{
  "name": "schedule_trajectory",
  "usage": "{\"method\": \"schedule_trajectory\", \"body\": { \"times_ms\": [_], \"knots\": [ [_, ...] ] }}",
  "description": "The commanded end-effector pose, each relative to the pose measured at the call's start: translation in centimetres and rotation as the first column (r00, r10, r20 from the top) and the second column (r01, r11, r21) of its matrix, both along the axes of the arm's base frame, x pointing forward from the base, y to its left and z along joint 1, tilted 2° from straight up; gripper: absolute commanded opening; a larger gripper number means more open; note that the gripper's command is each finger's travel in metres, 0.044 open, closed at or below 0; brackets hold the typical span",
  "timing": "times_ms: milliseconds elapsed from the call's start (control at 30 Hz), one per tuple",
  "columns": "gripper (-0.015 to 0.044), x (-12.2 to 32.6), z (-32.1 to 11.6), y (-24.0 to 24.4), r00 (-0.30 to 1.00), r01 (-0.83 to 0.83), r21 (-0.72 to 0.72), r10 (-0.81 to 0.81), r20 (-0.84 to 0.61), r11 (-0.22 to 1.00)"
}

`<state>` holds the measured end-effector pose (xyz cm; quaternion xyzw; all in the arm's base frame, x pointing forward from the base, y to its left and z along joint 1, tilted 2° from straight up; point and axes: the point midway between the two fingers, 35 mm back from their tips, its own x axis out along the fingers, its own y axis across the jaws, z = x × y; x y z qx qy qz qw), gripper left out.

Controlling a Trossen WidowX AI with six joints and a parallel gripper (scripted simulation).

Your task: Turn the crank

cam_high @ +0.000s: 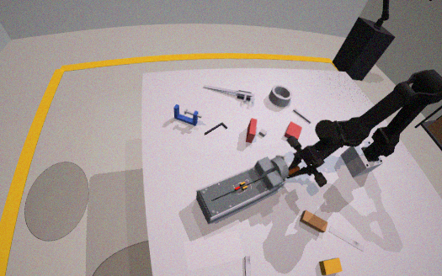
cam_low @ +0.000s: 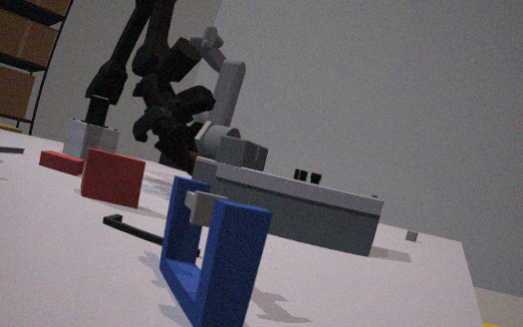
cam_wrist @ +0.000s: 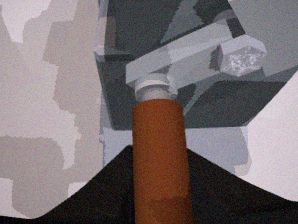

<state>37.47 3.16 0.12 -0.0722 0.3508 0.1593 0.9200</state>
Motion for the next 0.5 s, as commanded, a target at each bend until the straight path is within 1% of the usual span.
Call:
{"method": "schedule_trajectory", "body": {
  "times_ms": [0, 467],
  "knots": [
    [0.0, 0.2, -0.7, -0.5, 1.0, -0.003, -0.005, 0.003, -0.002, 1.0],
    [0.0, 0.8, -1.3, -2.0, 1.0, -0.003, -0.006, 0.003, -0.002, 1.0]
  ]
}}
